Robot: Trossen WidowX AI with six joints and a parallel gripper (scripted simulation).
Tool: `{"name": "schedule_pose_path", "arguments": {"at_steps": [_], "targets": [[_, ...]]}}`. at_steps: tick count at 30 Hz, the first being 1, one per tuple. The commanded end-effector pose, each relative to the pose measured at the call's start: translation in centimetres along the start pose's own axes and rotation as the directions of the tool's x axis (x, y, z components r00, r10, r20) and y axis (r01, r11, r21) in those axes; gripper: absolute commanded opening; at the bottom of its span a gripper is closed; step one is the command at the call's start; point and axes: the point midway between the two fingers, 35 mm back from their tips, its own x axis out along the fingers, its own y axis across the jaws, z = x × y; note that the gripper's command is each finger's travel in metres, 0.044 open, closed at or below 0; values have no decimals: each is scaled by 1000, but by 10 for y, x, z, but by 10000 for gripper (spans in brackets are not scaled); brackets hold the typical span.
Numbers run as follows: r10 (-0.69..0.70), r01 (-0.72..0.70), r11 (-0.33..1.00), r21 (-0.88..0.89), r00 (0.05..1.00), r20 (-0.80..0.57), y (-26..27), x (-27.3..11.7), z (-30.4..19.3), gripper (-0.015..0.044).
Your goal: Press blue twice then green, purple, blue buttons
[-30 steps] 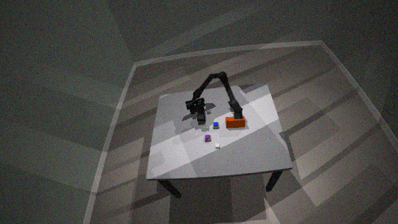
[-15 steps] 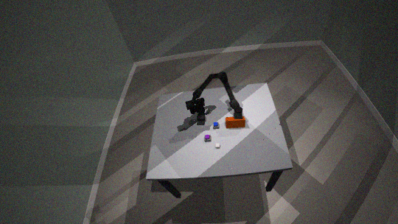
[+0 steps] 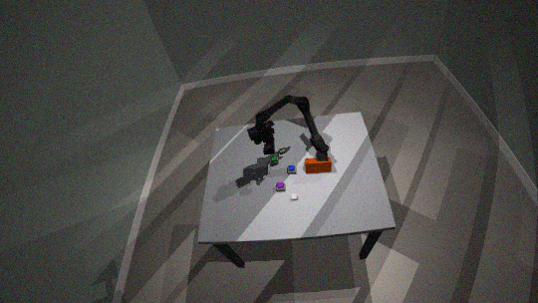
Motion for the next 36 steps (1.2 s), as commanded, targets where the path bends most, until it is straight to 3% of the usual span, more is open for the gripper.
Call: {"name": "schedule_pose_path", "arguments": {"at_steps": [1, 12, 21, 26, 36], "targets": [[0, 0, 1000, 5, 1000, -17, 2, -5, -2, 20], [13, -13, 1000, 5, 1000, -16, 194, -7, -35, 20], [12, -11, 1000, 5, 1000, -17, 200, -4, -37, 20], [10, -10, 1000, 6, 1000, -16, 200, 53, -38, 20], [9, -9, 1000, 6, 1000, -16, 200, 64, -38, 20]]}}
